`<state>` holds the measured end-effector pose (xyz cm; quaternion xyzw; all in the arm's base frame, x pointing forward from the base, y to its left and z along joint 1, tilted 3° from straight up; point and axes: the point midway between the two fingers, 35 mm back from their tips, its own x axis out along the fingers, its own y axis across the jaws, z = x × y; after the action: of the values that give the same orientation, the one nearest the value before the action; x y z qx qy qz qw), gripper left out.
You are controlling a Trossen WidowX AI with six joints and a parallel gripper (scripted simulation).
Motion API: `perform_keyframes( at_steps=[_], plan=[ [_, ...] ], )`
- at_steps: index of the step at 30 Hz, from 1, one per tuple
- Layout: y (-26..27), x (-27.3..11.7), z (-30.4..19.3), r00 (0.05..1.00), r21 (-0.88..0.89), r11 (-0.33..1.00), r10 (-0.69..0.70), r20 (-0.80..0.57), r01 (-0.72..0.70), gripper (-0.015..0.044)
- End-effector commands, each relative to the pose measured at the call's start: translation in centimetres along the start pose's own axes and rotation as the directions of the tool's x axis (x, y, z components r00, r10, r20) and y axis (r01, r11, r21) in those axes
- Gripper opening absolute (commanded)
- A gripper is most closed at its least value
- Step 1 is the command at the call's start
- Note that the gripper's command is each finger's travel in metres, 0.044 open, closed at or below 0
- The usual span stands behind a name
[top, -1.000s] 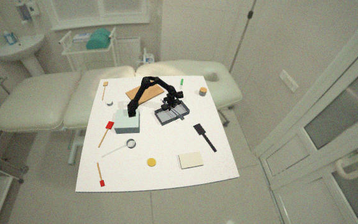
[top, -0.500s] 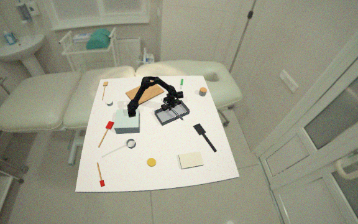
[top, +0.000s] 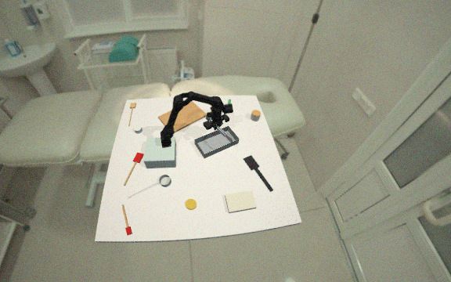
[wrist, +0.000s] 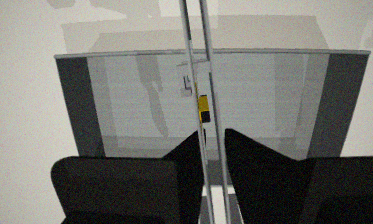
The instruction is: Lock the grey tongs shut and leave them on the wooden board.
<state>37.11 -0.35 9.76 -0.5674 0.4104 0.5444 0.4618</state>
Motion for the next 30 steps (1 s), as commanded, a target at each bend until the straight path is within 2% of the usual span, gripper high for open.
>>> perform_keyframes(
  at_steps=[1, 6, 15, 30],
  plan=[
    [0.1, -0.1, 0.1, 1.000, -0.005, 1.000, 0.006, 0.005, -0.006, -0.0150],
    [0.0, 0.1, 0.6, 1.000, -0.030, 1.000, 0.009, 0.003, -0.009, -0.0150],
    [-0.8, 0.0, 5.7, 1.000, -0.271, 0.962, 0.009, 0.005, -0.007, -0.0150],
    [-0.6, -0.2, 15.1, 1.000, -0.668, 0.744, 0.006, 0.018, 0.007, -0.0150]
  ],
)
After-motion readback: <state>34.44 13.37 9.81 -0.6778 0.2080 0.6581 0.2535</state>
